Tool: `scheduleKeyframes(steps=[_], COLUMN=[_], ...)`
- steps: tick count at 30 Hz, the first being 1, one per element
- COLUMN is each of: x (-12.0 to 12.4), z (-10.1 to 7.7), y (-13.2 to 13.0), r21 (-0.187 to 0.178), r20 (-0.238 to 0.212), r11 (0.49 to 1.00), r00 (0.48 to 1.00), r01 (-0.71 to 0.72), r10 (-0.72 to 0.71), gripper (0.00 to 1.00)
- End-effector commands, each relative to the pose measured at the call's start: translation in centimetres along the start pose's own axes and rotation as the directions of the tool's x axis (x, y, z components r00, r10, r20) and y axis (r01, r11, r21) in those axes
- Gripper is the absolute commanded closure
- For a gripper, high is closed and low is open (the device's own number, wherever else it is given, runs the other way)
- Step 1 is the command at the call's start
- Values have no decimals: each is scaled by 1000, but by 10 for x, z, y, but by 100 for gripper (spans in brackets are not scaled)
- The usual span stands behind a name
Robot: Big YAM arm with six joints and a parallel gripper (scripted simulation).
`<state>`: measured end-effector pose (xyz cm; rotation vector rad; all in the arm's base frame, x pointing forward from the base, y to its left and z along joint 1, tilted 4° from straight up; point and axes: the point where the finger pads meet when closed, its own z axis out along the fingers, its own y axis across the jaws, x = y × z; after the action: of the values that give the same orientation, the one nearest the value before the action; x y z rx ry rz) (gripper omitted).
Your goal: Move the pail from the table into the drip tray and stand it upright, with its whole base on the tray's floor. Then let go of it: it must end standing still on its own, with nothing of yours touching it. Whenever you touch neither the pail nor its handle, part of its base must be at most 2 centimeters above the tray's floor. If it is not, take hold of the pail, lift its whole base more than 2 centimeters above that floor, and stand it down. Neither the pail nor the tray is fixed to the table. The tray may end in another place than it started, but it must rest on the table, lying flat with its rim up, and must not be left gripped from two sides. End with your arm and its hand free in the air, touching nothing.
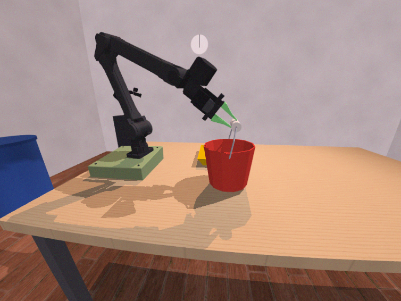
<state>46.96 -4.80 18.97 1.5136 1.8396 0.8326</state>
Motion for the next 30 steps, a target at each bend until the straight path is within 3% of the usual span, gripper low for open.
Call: scheduleKeyframes(steps=[1,9,30], x=[-11,-11,-11], z=[-31,-39,-53], y=[62,73,89], r21=[-173,-213,-276], r20=[42,46,51], r11=[984,976,960], r00=[999,999,998], r01=[34,38,44], r10=[-27,-28,-31], gripper=[79,79,79])
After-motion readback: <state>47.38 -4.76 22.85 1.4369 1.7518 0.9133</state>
